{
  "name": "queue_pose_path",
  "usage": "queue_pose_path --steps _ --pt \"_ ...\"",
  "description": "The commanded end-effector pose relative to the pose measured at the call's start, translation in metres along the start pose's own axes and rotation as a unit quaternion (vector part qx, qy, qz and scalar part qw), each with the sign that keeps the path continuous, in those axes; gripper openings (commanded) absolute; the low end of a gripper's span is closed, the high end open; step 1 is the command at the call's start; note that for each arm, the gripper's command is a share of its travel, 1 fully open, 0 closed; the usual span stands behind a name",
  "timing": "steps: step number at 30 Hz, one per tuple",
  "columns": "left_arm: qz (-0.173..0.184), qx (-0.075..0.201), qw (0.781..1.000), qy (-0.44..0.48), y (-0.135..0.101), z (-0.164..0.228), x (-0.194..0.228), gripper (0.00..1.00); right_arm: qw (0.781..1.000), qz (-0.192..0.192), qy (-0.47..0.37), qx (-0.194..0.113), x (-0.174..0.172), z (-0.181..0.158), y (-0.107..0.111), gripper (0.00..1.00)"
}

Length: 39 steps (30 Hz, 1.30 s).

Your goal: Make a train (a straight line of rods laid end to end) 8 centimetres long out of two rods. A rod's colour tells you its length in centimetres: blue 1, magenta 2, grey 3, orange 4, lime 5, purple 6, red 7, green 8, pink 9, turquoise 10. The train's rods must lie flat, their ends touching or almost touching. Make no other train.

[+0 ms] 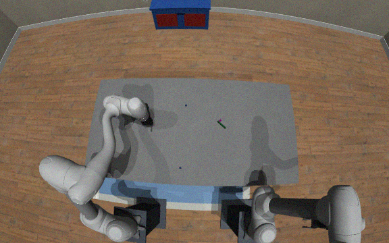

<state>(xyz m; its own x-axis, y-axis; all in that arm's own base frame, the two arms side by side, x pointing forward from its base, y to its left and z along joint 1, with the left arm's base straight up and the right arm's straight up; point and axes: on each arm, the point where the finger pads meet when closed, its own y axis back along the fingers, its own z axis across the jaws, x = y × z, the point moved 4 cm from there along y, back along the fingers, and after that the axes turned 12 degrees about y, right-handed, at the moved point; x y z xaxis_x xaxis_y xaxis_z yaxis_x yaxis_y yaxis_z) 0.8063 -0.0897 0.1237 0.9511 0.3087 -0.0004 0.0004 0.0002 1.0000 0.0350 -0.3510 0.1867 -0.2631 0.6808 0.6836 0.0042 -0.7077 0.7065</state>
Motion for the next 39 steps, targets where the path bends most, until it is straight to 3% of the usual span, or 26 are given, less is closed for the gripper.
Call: queue_pose_path --steps 1,8,14,39 --pt "0.001 0.000 1.000 0.000 -0.017 0.000 0.001 0.24 1.000 0.000 0.000 0.000 0.000 0.000 0.000 1.00" --pt "0.001 0.000 1.000 0.000 -0.042 0.000 0.001 0.24 1.000 0.000 0.000 0.000 0.000 0.000 0.000 1.00" --pt "0.001 0.000 1.000 0.000 -0.048 0.000 0.001 0.24 1.000 0.000 0.000 0.000 0.000 0.000 0.000 1.00" --pt "0.001 0.000 1.000 0.000 -0.050 0.000 0.001 0.24 1.000 0.000 0.000 0.000 0.000 0.000 0.000 1.00"
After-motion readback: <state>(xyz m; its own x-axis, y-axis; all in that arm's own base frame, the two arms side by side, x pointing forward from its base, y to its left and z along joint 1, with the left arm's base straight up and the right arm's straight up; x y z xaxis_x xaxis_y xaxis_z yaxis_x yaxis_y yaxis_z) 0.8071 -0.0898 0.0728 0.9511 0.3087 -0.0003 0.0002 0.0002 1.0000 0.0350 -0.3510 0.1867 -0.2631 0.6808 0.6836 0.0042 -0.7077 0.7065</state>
